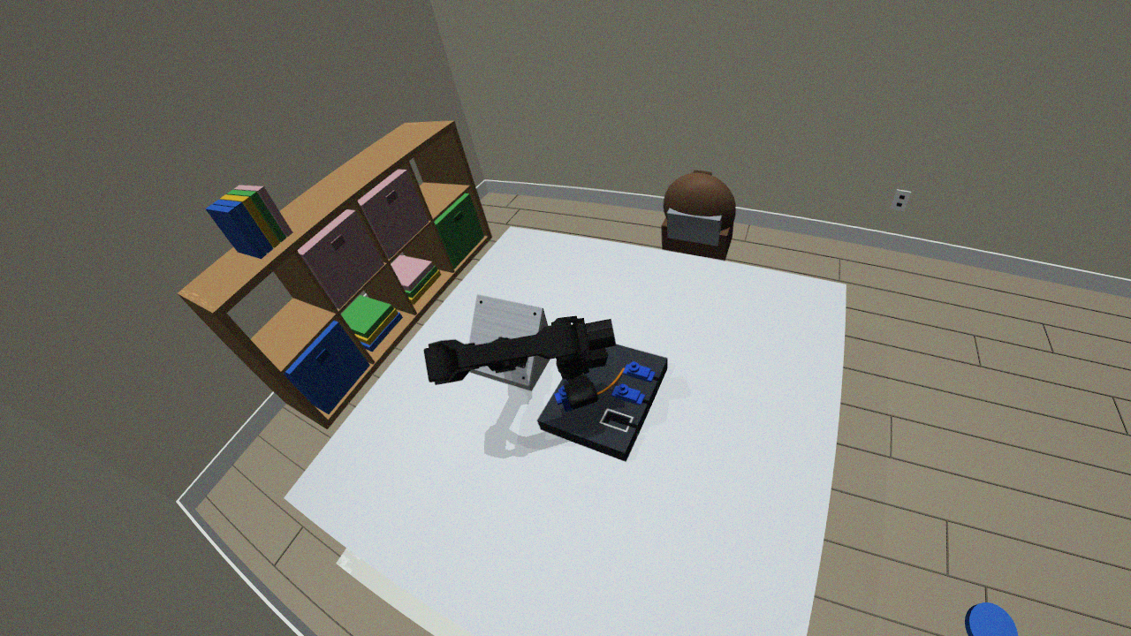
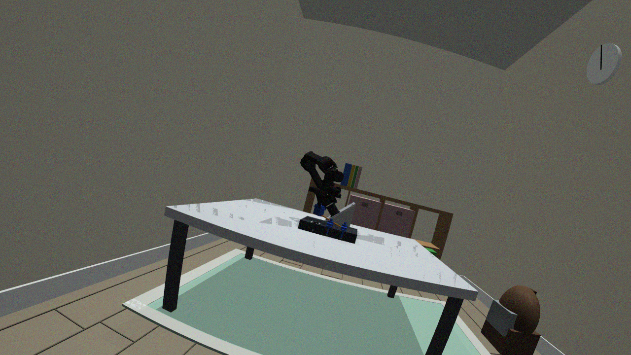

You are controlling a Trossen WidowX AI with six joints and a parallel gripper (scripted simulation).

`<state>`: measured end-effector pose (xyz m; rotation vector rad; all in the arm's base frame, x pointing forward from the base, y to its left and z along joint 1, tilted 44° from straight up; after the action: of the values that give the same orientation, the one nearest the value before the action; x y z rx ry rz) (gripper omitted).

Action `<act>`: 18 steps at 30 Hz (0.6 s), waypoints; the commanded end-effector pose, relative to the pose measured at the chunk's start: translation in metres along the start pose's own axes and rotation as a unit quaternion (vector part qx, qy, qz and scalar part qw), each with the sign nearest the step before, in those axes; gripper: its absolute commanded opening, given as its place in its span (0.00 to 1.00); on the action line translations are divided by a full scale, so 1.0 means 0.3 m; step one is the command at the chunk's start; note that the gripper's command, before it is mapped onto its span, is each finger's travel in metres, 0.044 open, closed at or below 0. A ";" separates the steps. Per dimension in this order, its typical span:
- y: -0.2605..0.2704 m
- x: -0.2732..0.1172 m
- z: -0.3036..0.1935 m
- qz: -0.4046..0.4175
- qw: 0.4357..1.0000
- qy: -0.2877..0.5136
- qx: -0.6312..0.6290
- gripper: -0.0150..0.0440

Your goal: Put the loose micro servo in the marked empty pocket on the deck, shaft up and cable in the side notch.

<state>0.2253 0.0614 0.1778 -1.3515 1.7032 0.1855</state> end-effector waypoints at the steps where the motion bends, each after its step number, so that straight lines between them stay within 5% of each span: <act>1: -0.003 -0.004 -0.001 -0.002 0.997 -0.001 0.078 0.25; 18: -0.003 -0.004 -0.001 -0.002 0.933 -0.001 0.359 0.25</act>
<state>0.2253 0.0614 0.1778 -0.8873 1.5783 -0.3196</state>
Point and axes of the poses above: the point midway between the two fingers, 35 mm back from their tips, its own x axis out along the fingers, its own y axis across the jaws, z = x × y, the point moved 9 cm from there along -x, back along the fingers, and after that the axes turned 15 degrees about -x, right-handed, at the moved point
